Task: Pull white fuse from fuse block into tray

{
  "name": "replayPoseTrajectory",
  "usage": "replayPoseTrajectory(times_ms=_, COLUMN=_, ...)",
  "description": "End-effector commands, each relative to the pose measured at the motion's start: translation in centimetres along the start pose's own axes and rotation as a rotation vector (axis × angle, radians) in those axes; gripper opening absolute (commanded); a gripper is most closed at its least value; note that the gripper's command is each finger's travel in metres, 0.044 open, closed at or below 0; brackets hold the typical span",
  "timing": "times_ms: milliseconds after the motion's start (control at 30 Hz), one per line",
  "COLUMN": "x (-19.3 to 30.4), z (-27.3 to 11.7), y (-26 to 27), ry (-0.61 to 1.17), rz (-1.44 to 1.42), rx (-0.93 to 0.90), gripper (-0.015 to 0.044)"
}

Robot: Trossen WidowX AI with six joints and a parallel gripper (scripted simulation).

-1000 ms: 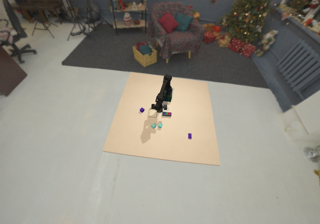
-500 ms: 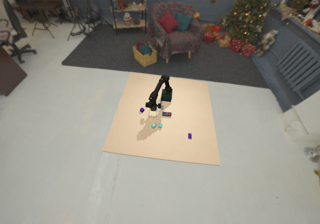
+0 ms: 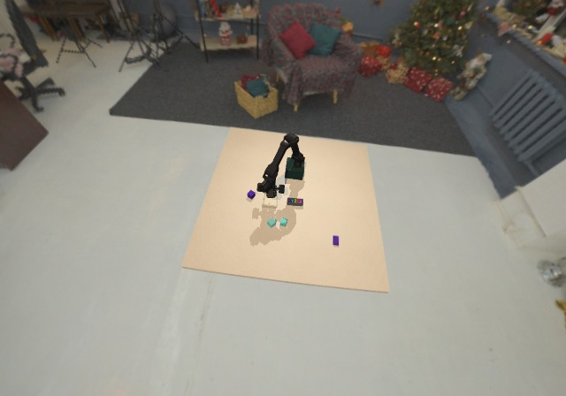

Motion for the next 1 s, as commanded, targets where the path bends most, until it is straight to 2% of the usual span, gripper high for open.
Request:
replayPoseTrajectory(times_ms=0, x=0.2, z=0.8, y=0.0, ry=0.007, rz=-0.007, rx=0.001, gripper=0.0000)
replayPoseTrajectory(times_ms=367, x=0.3, z=2.2, y=0.0, ry=0.008, rz=-0.007, rx=0.001, gripper=0.0000)
replayPoseTrajectory(times_ms=767, x=0.1, z=1.8, y=0.0, ry=0.002, rz=0.000, rx=-0.001, gripper=0.0315)
replayPoseTrajectory(times_ms=900, x=0.2, z=-1.6, y=0.0, ry=0.007, rz=-0.006, rx=0.000, gripper=0.0330)
replayPoseTrajectory(times_ms=967, x=0.2, z=-1.9, y=0.0, ry=0.007, rz=-0.007, rx=0.001, gripper=0.0330)
Point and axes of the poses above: the point midway between the two fingers, 35 mm back from their tips, its own z axis out along the fingers, its own y axis across the jaws, x = y × z, the point moved 2 cm from there along -z, back along the fingers, and after that the axes turned 10 degrees about z, right-handed, at the moved point
